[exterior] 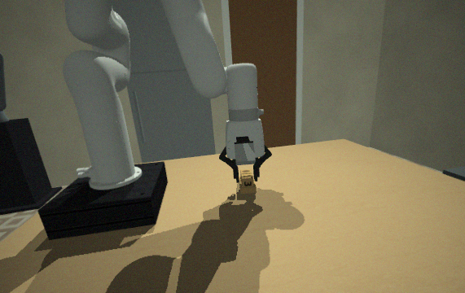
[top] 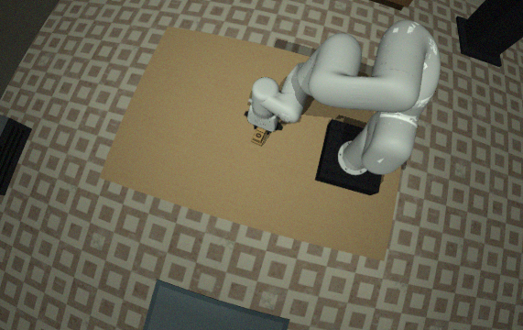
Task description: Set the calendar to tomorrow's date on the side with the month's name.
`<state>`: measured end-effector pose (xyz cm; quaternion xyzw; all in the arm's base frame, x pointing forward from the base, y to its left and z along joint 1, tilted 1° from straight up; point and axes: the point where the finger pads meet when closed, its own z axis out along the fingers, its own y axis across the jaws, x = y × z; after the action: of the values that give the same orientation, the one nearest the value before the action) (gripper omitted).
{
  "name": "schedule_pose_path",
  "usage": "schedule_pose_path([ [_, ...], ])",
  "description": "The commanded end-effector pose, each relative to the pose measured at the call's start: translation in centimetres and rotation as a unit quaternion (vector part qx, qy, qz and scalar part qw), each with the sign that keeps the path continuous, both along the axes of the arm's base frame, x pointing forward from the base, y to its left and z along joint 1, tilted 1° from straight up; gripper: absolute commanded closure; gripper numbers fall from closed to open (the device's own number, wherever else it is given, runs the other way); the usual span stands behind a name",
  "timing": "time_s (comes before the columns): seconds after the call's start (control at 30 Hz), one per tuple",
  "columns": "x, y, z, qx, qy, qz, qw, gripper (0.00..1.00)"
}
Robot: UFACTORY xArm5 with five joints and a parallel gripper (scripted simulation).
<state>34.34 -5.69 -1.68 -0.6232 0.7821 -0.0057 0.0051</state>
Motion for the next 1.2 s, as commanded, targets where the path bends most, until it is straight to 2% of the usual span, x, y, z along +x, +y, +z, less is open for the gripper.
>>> schedule_pose_path([
  [0.0,0.16,-0.03,-0.55,0.000,-0.002,0.000,1.000,0.51],
  [1.17,0.16,-0.04,-0.88,0.000,-0.002,0.000,1.000,0.51],
])
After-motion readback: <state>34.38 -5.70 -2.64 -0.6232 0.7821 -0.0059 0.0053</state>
